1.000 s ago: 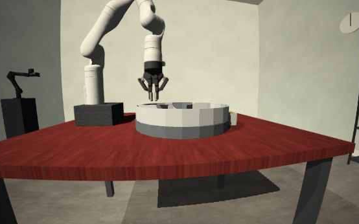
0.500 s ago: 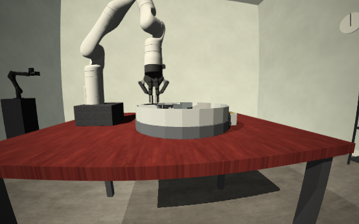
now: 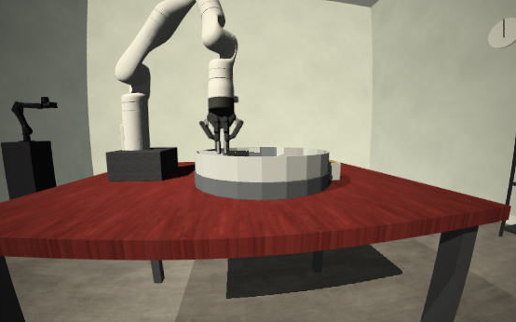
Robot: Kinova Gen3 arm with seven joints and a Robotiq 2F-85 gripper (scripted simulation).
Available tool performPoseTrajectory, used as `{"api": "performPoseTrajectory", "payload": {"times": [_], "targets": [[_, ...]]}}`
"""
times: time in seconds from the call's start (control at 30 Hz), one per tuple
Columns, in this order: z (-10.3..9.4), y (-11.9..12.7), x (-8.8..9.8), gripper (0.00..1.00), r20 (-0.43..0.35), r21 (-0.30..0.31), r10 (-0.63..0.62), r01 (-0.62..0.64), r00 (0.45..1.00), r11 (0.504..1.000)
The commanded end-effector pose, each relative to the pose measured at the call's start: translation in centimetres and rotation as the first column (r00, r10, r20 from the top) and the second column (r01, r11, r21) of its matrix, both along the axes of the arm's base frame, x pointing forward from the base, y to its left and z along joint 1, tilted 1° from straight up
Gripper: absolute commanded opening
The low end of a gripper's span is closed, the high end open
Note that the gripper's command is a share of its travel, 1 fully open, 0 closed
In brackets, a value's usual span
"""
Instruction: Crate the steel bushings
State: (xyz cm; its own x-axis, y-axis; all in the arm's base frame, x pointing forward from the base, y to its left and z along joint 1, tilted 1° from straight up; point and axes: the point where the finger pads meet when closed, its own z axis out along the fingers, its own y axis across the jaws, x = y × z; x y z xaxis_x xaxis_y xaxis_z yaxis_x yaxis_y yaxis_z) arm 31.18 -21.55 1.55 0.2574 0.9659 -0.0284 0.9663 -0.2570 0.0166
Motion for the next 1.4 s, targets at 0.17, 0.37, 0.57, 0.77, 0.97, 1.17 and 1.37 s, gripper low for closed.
{"api": "performPoseTrajectory", "payload": {"times": [0.17, 0.37, 0.57, 0.77, 0.97, 1.17, 1.37], "targets": [[-0.4, -0.01, -0.26, 0.14, -0.004, 0.003, -0.005, 0.005, 1.0, 1.0], [-0.53, 0.05, -0.34, 0.14, -0.004, 0.005, -0.006, 0.006, 1.0, 1.0], [-0.72, 0.13, -0.47, 0.14, -0.005, 0.006, -0.008, 0.008, 1.0, 1.0], [-0.72, 0.13, -0.47, 0.14, -0.005, 0.006, -0.008, 0.008, 1.0, 1.0], [-0.69, 0.12, -0.45, 0.14, -0.005, 0.006, -0.007, 0.007, 1.0, 1.0], [-0.72, 0.13, -0.47, 0.14, -0.005, 0.006, -0.008, 0.008, 1.0, 1.0], [-0.72, 0.13, -0.47, 0.14, -0.005, 0.006, -0.008, 0.008, 1.0, 1.0]]}}
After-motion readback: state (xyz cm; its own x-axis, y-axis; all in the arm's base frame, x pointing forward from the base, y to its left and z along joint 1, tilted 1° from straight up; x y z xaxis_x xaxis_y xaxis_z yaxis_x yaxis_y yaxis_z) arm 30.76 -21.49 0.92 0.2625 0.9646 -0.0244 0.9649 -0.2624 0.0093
